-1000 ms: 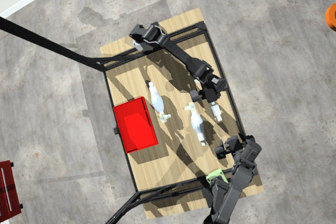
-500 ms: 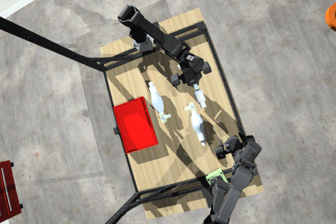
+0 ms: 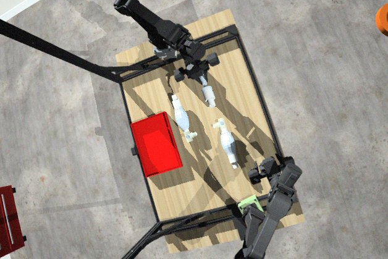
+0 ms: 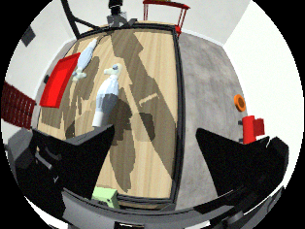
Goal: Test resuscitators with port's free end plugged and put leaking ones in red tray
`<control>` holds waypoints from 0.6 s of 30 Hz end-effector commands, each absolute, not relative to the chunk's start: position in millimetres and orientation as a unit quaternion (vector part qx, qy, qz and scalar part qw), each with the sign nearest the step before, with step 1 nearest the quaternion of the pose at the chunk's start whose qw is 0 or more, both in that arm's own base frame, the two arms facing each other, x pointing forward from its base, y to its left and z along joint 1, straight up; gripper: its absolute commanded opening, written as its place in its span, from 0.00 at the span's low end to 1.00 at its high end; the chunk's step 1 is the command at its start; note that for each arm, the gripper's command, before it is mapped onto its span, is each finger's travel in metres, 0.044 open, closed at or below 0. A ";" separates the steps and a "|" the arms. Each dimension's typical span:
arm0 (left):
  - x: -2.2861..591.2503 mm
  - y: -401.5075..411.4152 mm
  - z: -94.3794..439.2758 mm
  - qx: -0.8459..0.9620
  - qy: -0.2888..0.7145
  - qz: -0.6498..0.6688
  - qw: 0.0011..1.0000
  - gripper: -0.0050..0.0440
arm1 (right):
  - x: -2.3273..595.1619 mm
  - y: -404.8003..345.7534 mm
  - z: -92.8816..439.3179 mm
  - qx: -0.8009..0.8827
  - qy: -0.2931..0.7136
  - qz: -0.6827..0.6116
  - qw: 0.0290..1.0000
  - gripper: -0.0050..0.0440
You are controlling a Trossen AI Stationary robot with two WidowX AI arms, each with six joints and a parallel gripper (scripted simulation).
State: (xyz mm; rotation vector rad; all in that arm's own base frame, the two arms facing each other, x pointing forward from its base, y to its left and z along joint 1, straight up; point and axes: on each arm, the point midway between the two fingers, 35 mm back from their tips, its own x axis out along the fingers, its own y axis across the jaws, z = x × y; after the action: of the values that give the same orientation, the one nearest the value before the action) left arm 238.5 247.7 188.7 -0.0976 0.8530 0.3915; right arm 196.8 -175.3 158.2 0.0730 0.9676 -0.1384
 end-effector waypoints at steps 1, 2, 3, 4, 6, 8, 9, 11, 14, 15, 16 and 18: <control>212.8 211.6 185.8 -0.031 0.392 0.195 0.898 0.10 | 197.1 -175.1 158.8 0.035 0.464 -0.067 0.883 1.00; 206.3 202.6 182.0 -0.028 0.389 0.196 0.900 0.10 | 197.1 -175.1 158.8 0.035 0.464 -0.067 0.883 1.00; 200.0 193.9 177.7 -0.025 0.385 0.197 0.901 0.10 | 197.1 -175.1 158.8 0.035 0.464 -0.067 0.883 1.00; 193.9 185.5 172.6 -0.022 0.382 0.199 0.902 0.10 | 197.1 -175.1 158.8 0.035 0.464 -0.067 0.883 1.00; 182.4 169.7 160.8 -0.016 0.375 0.201 0.905 0.10 | 197.1 -175.1 158.8 0.035 0.464 -0.067 0.883 1.00; 182.4 169.7 160.8 -0.016 0.375 0.201 0.905 0.10 | 197.1 -175.1 158.8 0.035 0.464 -0.067 0.883 1.00; 182.4 169.7 160.8 -0.016 0.375 0.201 0.905 0.10 | 197.1 -175.1 158.8 0.035 0.464 -0.067 0.883 1.00; 182.4 169.7 160.8 -0.016 0.375 0.201 0.905 0.10 | 197.1 -175.1 158.8 0.035 0.464 -0.067 0.883 1.00; 203.0 179.8 168.5 -0.034 0.390 0.194 0.900 0.10 | 196.8 -175.0 158.2 0.035 0.464 -0.067 0.882 1.00; 212.3 181.2 171.0 -0.038 0.394 0.191 0.898 0.10 | 196.8 -175.0 158.2 0.035 0.464 -0.067 0.882 1.00; 222.1 182.2 173.2 -0.043 0.397 0.188 0.897 0.10 | 196.8 -175.0 158.2 0.035 0.464 -0.067 0.882 1.00; 242.7 183.4 176.6 -0.052 0.404 0.183 0.895 0.10 | 196.8 -175.0 158.2 0.035 0.464 -0.067 0.882 1.00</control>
State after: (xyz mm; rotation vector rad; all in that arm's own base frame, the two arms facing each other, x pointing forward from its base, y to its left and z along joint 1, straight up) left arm 210.2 179.0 164.1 -0.0917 0.8317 0.3927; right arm 196.8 -175.3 158.1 0.0732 0.9676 -0.1384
